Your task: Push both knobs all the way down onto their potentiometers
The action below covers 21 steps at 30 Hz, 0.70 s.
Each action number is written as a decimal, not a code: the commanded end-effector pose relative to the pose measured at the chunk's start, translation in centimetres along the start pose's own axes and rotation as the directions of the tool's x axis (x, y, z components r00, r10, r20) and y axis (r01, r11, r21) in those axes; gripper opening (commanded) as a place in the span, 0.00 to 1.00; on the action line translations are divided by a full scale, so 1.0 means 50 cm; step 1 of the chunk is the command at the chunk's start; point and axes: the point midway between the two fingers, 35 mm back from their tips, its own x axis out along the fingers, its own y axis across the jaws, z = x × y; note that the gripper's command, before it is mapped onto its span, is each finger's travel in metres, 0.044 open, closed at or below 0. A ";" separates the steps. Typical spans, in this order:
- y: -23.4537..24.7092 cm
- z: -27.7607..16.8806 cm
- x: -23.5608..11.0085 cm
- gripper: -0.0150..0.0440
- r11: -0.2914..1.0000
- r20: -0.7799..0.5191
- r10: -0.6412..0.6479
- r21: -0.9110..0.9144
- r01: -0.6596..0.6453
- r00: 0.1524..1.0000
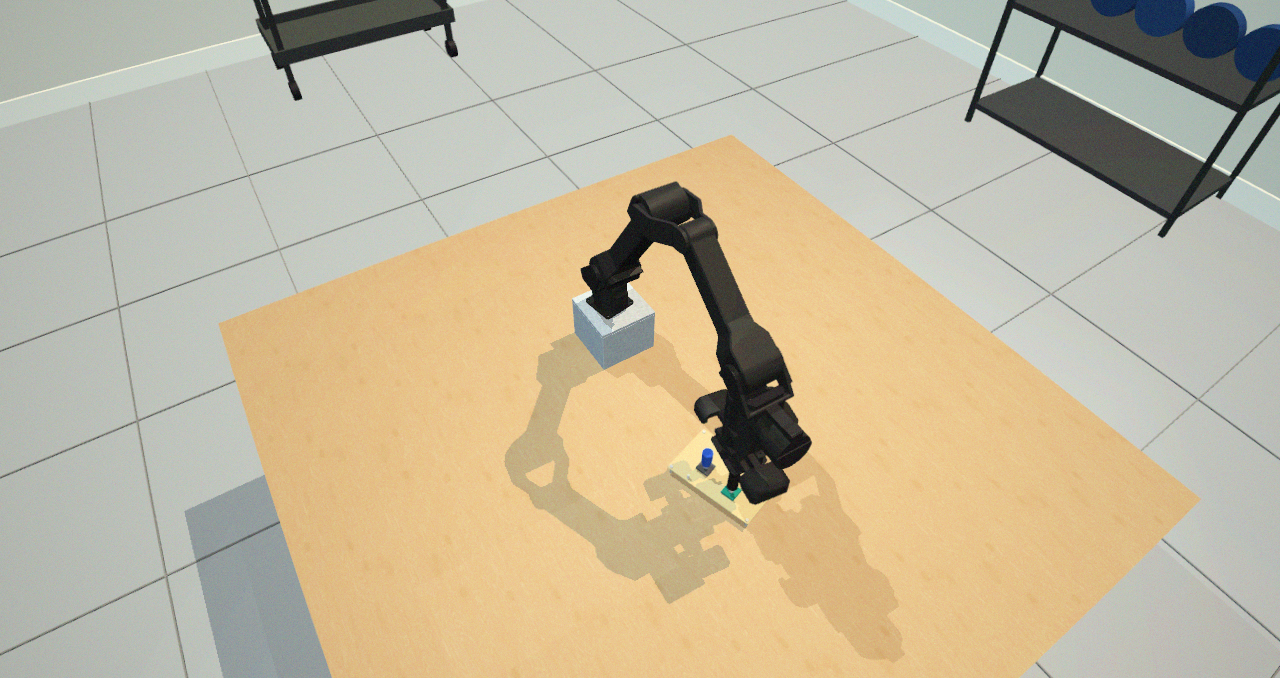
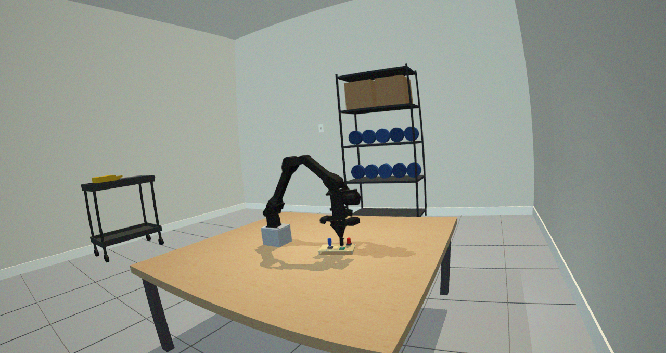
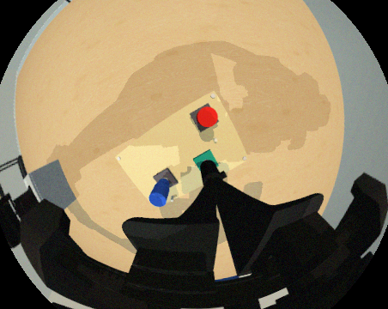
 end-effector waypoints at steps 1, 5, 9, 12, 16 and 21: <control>-0.006 0.002 0.044 0.25 1.000 0.002 0.013 -0.006 -0.013 1.000; -0.006 0.002 0.048 0.25 1.000 0.002 0.013 -0.006 -0.013 1.000; -0.006 0.002 0.048 0.25 1.000 0.002 0.013 -0.006 -0.013 1.000; -0.006 0.002 0.048 0.25 1.000 0.002 0.013 -0.006 -0.013 1.000; -0.006 0.002 0.050 0.25 1.000 0.002 0.013 -0.006 -0.013 1.000; -0.006 0.002 0.052 0.25 1.000 0.002 0.013 -0.006 -0.013 1.000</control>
